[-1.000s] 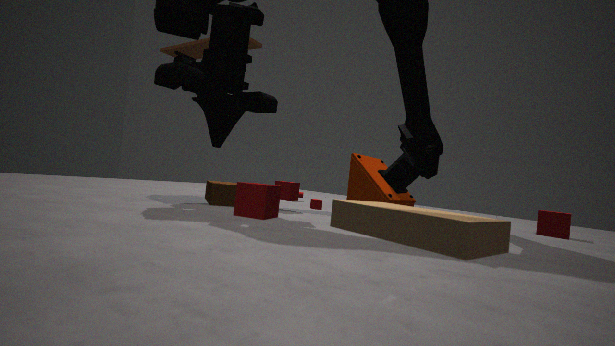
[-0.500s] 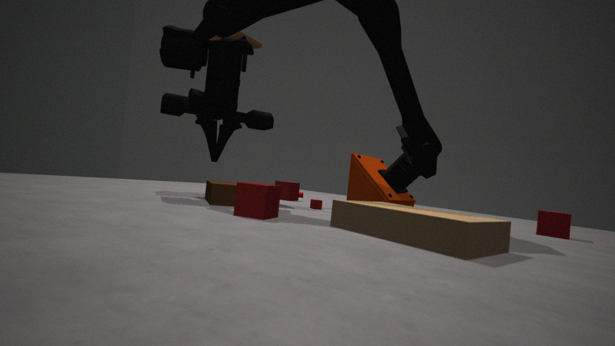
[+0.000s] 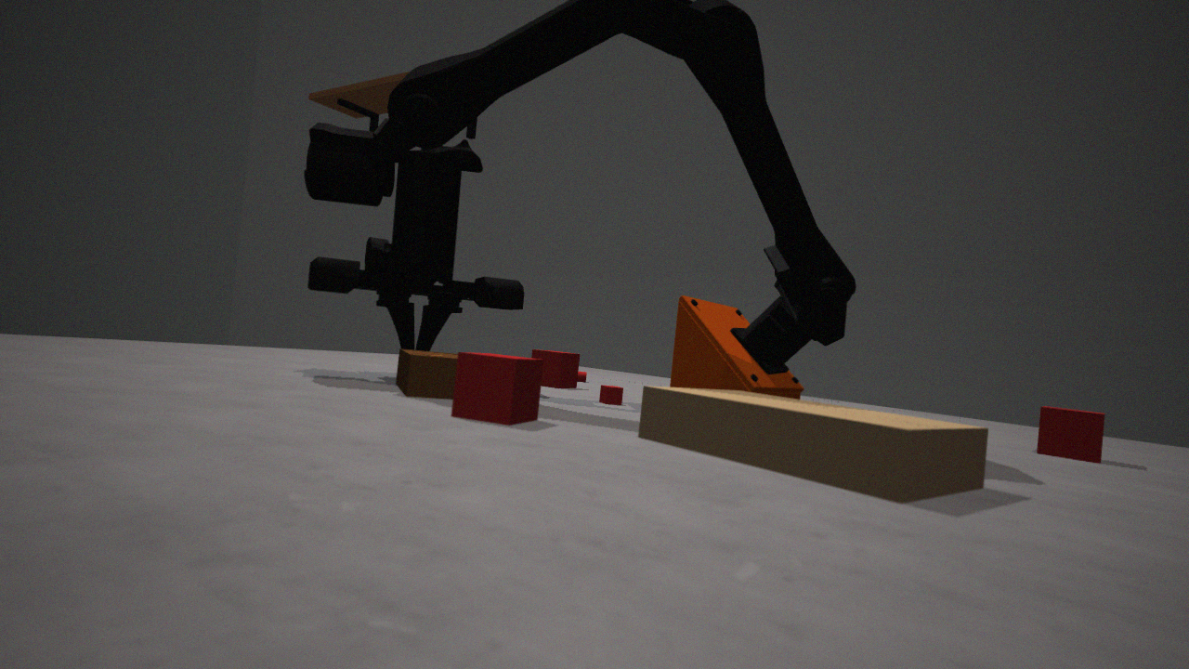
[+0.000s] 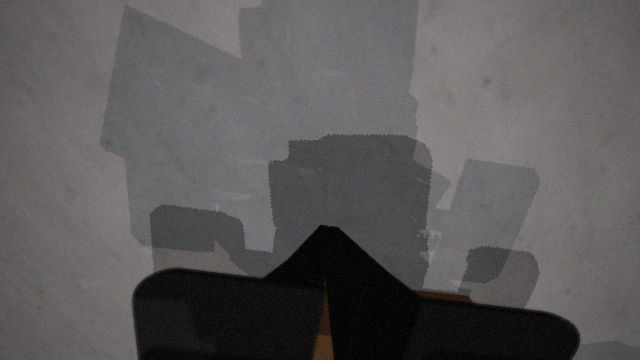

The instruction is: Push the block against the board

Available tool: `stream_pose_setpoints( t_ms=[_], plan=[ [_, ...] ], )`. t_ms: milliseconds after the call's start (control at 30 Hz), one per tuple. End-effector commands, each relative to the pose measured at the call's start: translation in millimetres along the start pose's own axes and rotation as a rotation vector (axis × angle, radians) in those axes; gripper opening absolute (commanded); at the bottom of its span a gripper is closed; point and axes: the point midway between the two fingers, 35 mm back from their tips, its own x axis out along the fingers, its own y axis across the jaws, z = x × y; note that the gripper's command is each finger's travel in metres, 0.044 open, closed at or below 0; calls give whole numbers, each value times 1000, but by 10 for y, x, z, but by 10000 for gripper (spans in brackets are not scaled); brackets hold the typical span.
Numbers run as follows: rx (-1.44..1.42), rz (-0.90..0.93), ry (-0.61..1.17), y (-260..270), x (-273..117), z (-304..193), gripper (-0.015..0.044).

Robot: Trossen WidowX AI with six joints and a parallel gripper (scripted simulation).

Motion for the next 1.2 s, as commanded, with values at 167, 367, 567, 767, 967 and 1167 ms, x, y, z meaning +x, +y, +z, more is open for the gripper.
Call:
stream_pose_setpoints(
  t_ms=[167,367,567,767,967,1167],
  plan=[
    [6,14,4,17,1,-66,0],
    [6,15,4,25,-2,-159,0],
    [6,15,4,30,-3,-254,0],
    [6,15,4,34,-4,-348,0],
    [6,15,4,36,-5,-443,0],
    [6,15,5,37,-5,-538,0]
  ],
)
